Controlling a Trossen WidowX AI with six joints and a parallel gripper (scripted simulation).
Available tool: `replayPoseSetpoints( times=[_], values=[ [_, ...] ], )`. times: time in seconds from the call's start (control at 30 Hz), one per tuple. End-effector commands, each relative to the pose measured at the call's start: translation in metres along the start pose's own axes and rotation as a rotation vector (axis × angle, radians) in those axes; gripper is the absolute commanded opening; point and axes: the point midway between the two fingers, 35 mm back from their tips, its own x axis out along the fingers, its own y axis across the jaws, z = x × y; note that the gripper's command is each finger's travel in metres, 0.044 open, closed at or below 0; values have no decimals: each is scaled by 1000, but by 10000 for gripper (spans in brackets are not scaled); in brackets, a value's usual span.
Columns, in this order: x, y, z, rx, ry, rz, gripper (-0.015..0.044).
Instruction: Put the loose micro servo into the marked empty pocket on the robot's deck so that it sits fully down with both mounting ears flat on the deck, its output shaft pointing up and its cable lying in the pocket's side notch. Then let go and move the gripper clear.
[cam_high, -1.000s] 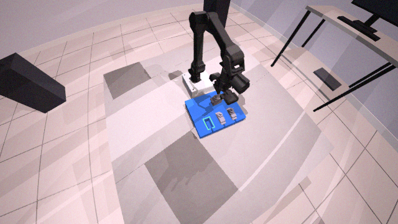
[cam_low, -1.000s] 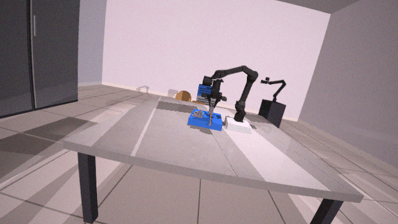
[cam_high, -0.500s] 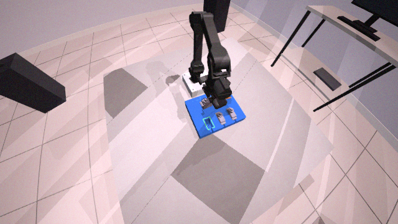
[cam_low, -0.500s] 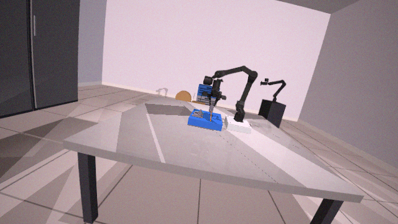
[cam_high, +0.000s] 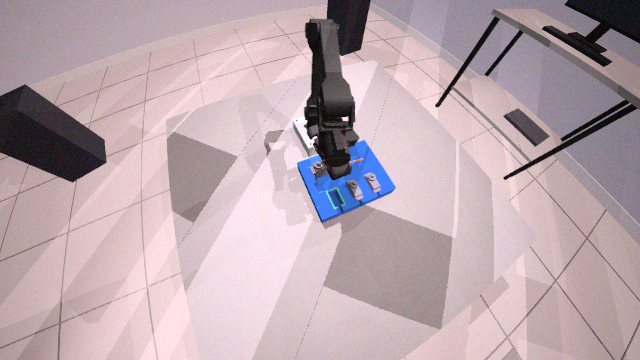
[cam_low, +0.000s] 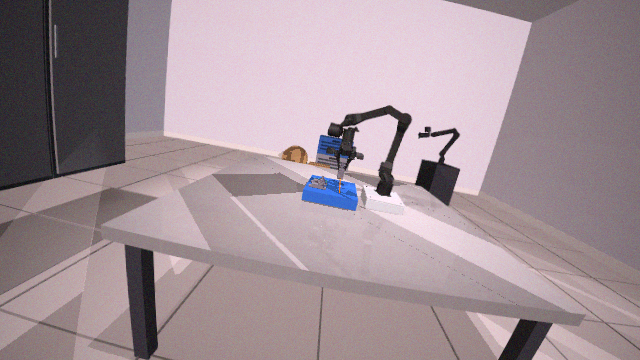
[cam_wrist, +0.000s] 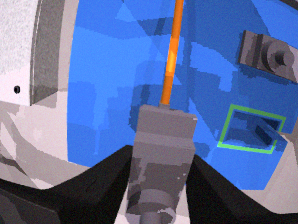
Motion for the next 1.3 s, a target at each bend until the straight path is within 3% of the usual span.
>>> replayPoseSetpoints(
  times=[0.0,1.27],
  values=[
    [-2,-2,-3,88,6,-8,0],
    [-2,-2,-3,1408,-1,-11,0]
  ],
)
